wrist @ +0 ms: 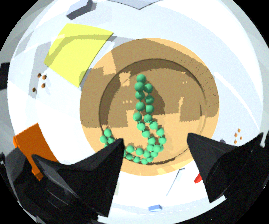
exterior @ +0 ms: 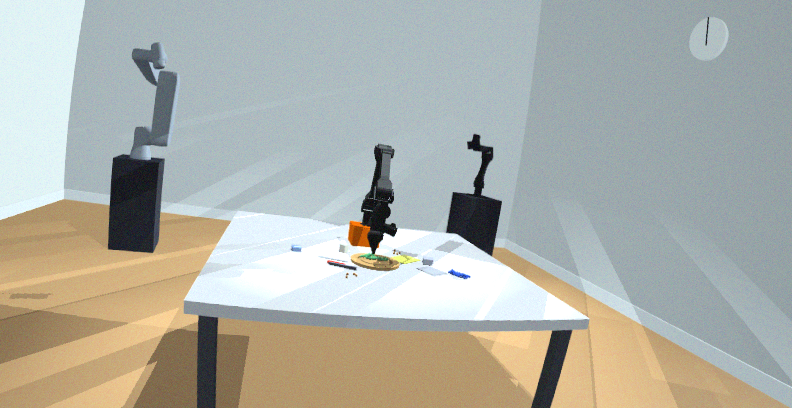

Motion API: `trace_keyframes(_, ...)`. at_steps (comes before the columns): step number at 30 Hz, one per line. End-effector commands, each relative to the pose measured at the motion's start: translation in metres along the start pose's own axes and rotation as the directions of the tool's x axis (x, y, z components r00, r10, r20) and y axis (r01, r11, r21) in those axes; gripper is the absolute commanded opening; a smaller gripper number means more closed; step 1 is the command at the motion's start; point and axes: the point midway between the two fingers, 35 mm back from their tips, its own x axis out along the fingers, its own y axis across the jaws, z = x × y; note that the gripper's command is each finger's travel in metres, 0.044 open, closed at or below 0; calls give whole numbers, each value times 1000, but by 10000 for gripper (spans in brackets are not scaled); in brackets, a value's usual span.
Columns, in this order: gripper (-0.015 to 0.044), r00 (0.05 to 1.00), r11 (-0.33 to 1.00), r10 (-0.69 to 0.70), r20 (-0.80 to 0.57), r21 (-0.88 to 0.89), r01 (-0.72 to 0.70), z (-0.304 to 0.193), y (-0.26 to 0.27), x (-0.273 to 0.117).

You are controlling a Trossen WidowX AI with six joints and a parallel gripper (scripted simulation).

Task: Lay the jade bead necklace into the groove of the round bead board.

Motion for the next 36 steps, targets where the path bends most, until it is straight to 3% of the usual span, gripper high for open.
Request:
trace_keyframes(1, 310, 1000, 1000, 22, -6, -1, -22, -2, 6, 10)
trace_keyframes(25, 310, 999, 999, 31, -10, -4, -31, -3, 9, 26)
trace_keyframes(36, 21, 1000, 1000, 25, -5, -1, -25, -2, 7, 24)
